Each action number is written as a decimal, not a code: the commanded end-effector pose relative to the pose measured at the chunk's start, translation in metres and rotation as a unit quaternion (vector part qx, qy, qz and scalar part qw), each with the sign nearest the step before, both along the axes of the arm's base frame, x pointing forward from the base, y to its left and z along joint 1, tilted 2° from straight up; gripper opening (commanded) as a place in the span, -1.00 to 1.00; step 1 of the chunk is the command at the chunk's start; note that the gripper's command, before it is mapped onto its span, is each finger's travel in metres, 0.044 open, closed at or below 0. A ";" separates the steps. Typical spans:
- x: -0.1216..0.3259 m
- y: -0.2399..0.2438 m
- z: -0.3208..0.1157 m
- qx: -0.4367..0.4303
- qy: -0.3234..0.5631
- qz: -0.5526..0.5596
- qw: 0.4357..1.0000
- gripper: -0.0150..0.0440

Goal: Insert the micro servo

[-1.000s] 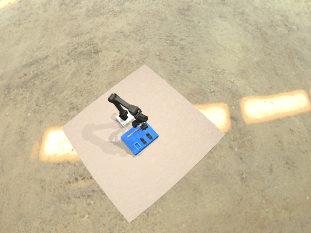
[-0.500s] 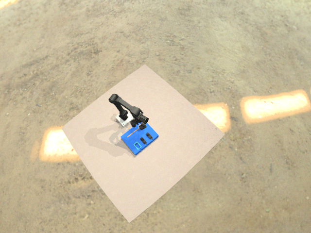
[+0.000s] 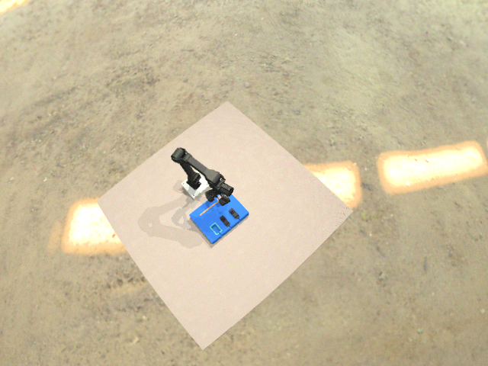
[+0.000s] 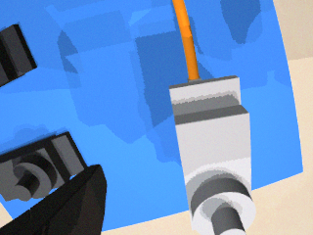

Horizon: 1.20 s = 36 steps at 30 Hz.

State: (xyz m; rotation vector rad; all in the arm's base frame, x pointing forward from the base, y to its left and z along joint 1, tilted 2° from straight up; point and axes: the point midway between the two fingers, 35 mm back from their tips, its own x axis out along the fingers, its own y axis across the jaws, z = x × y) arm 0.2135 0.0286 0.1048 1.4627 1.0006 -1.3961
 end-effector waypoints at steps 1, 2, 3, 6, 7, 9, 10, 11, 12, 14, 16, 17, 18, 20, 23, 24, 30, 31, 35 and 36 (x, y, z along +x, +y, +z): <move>-0.001 0.001 -0.007 0.002 0.002 -0.003 1.000 1.00; -0.001 0.001 -0.009 0.002 0.002 -0.003 1.000 1.00; 0.000 0.001 -0.010 0.002 0.002 -0.003 1.000 1.00; 0.000 0.001 -0.015 0.002 0.002 -0.003 1.000 1.00; 0.000 0.001 -0.016 0.002 0.002 -0.003 1.000 1.00; 0.000 0.001 -0.016 0.002 0.002 -0.003 1.000 0.91; 0.000 0.001 -0.016 0.002 0.002 -0.003 1.000 0.82; 0.000 0.001 -0.016 0.002 0.002 -0.003 1.000 0.73; 0.000 0.001 -0.016 0.002 0.002 -0.003 1.000 0.64; 0.000 0.001 -0.016 0.002 0.002 -0.003 1.000 0.47; 0.000 0.001 -0.016 0.002 0.002 -0.003 1.000 0.29; 0.000 0.001 -0.016 0.002 0.002 -0.003 1.000 0.20; 0.000 0.001 -0.016 0.002 0.002 -0.003 1.000 0.11; 0.000 0.001 -0.016 0.002 0.002 -0.003 1.000 -0.07; 0.000 0.001 -0.016 0.002 0.002 -0.003 1.000 -0.14; 0.000 0.001 -0.016 0.002 0.002 -0.003 1.000 -0.16; 0.000 0.001 -0.008 0.002 0.002 -0.003 1.000 -0.49; -0.001 0.001 -0.004 0.002 0.002 -0.003 1.000 -0.49; -0.007 0.000 0.013 0.002 0.002 -0.003 1.000 -0.49; -0.008 0.000 0.014 0.002 0.002 -0.003 1.000 -0.49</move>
